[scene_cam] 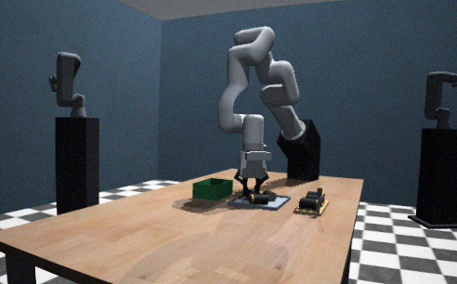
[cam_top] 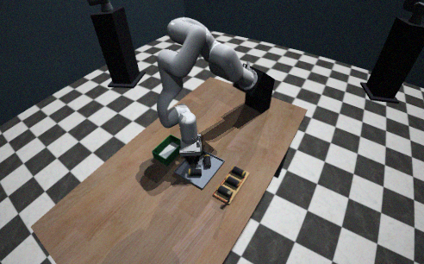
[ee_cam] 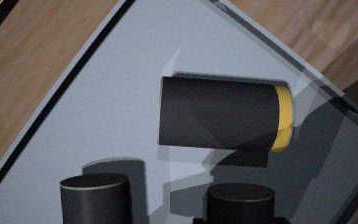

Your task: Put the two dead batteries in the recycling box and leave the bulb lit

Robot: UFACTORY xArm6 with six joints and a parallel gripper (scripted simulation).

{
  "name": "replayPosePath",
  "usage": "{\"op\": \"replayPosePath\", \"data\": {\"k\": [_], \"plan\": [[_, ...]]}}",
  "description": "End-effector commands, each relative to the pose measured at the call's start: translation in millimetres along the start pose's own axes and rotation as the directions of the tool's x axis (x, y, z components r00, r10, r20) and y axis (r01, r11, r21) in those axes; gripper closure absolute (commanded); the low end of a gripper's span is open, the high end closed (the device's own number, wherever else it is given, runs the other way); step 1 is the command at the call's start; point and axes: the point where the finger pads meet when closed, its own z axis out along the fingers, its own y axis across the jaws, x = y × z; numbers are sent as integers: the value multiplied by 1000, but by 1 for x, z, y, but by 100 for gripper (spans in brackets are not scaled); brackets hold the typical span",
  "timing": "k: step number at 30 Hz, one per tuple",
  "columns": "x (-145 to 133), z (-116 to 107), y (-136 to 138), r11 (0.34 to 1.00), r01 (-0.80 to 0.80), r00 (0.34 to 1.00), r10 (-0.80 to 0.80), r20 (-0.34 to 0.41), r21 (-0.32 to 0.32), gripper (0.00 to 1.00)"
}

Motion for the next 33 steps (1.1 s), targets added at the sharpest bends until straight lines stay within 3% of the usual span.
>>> {"op": "replayPosePath", "data": {"k": [1, 23, 33], "plan": [[1, 0, 1, 1000, 0, 1000, 0, -2, -2, 72], [1, -1, 1, 1000, 0, 1000, 0, -2, -2, 72], [1, -22, 1, 1000, 0, 1000, 0, -3, -2, 72]]}}
